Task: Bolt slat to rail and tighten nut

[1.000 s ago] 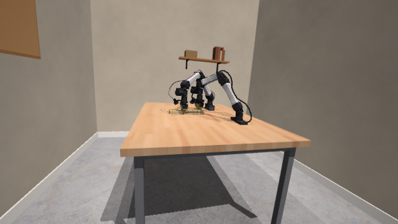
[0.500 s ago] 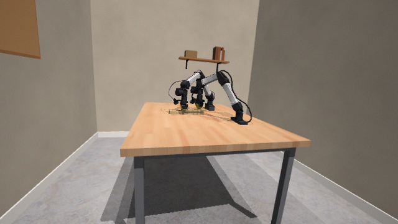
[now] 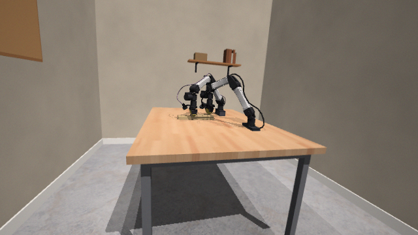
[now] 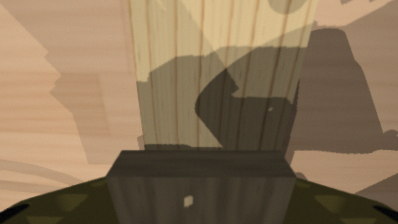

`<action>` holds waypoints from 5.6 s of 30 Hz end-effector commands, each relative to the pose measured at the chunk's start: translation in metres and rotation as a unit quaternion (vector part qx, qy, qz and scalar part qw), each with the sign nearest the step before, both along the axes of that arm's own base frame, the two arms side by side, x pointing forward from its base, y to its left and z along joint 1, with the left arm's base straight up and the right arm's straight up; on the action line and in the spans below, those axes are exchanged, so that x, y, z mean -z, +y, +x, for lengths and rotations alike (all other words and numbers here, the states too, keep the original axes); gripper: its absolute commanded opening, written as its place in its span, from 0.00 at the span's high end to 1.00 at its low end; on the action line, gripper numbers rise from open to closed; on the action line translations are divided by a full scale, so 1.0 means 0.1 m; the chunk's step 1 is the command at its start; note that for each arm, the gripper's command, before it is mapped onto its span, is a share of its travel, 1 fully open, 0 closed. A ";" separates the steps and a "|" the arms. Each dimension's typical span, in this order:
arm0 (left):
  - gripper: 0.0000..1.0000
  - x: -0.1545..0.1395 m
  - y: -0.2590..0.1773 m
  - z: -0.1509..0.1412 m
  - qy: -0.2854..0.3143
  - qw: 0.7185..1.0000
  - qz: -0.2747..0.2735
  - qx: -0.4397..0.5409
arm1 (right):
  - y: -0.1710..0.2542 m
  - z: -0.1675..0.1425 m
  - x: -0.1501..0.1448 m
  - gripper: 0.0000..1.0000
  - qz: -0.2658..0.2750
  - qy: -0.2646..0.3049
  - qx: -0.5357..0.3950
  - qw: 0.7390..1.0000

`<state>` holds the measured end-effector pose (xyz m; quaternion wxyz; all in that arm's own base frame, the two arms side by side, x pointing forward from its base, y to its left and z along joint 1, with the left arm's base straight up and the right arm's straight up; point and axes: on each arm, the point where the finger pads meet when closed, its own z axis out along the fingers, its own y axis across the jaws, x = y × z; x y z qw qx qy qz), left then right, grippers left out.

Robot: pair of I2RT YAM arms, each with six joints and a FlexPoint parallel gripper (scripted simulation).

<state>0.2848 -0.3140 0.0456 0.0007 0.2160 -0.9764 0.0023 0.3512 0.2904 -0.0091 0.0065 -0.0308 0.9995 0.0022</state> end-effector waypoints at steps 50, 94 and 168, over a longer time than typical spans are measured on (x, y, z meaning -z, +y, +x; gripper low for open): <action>0.64 -0.29 -0.02 0.03 -0.005 0.998 -0.003 0.059 | 0.01 0.03 -0.05 0.33 0.005 -0.006 0.000 1.000; 0.89 -0.14 -0.01 0.01 -0.003 0.998 -0.002 0.059 | 0.01 0.03 -0.05 0.33 0.005 -0.006 0.000 1.000; 0.89 -0.10 0.00 0.00 0.002 0.998 0.001 0.060 | 0.01 0.03 -0.05 0.33 0.005 -0.006 0.000 1.000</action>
